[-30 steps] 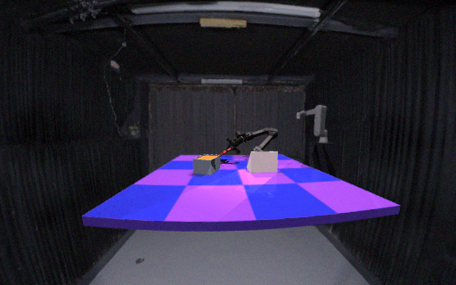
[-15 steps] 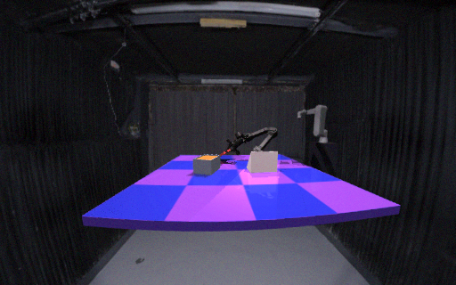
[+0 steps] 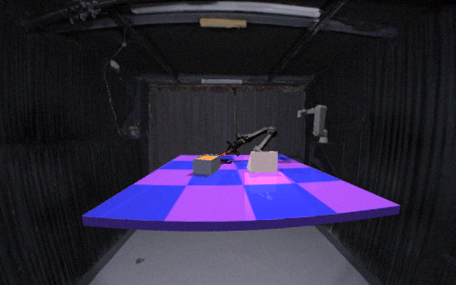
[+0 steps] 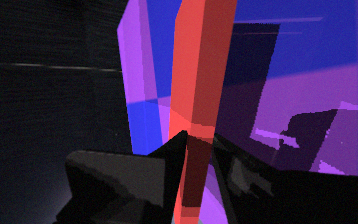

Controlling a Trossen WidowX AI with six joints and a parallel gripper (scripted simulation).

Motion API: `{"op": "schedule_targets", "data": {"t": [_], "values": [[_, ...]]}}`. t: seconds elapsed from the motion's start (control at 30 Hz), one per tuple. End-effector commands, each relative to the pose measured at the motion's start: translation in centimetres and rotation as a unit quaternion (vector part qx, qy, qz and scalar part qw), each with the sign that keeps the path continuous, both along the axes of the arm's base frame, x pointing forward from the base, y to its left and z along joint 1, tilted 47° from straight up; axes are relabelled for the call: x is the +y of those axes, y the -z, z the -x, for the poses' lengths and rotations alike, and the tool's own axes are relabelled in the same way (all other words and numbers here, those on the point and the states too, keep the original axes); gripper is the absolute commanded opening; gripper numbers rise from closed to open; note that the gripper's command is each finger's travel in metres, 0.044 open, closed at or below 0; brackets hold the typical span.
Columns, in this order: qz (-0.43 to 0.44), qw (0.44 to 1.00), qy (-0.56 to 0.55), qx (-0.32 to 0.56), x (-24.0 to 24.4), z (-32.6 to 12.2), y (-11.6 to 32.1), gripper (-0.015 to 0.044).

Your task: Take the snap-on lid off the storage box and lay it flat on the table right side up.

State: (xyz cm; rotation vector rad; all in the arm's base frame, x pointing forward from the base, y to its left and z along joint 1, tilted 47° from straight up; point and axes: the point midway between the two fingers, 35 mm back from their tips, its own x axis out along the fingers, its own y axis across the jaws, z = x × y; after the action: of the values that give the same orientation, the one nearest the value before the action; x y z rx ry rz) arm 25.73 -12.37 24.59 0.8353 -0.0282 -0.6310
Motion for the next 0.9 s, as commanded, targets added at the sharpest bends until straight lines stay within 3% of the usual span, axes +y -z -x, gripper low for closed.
{"op": "schedule_targets", "data": {"t": [0.0, 0.87], "values": [[-0.002, 1.0, 0.006, 0.014, -0.5, 0.0, 1.1, 0.0], [-0.001, 1.0, 0.006, 0.014, -2.0, -0.2, 2.5, 0.0]]}}
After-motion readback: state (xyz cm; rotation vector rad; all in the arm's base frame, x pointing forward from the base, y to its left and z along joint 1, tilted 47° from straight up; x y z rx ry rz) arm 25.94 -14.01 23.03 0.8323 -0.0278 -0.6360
